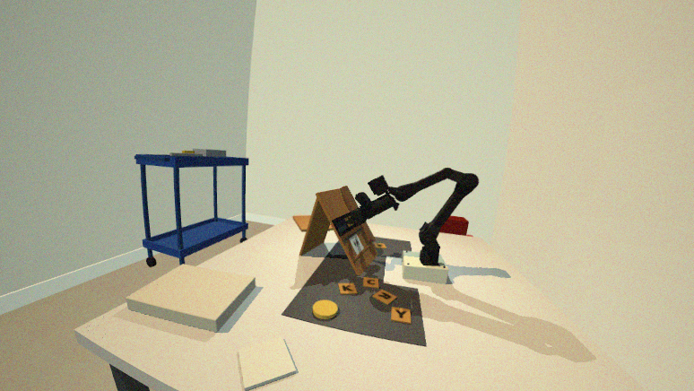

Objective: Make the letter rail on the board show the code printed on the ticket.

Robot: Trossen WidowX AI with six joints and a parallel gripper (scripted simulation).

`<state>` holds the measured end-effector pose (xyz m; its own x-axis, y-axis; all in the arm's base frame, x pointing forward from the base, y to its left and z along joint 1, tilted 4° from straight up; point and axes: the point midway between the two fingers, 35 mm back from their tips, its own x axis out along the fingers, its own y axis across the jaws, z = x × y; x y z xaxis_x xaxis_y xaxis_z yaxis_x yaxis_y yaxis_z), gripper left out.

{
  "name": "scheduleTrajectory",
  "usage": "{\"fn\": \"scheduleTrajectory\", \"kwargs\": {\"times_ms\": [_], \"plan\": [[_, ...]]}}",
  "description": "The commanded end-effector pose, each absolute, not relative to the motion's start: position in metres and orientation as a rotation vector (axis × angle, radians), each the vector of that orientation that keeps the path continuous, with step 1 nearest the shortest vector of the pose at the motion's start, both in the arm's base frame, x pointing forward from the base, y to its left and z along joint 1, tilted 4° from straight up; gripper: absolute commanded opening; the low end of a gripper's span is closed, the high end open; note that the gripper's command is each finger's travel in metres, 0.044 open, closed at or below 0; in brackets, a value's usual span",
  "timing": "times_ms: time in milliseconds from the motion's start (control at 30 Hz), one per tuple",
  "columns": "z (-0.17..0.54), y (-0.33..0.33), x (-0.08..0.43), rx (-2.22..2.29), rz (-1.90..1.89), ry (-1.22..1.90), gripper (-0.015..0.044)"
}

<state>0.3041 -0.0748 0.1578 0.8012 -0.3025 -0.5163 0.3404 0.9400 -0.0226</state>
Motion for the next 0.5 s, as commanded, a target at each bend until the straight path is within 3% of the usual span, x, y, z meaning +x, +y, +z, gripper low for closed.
{"fn": "scheduleTrajectory", "kwargs": {"times_ms": [0,467], "plan": [[0.1575,-0.0765,0.3032,0.070,-0.343,0.541,0.0000],[0.1576,-0.0824,0.3011,0.069,-0.343,0.541,0.0000]]}}
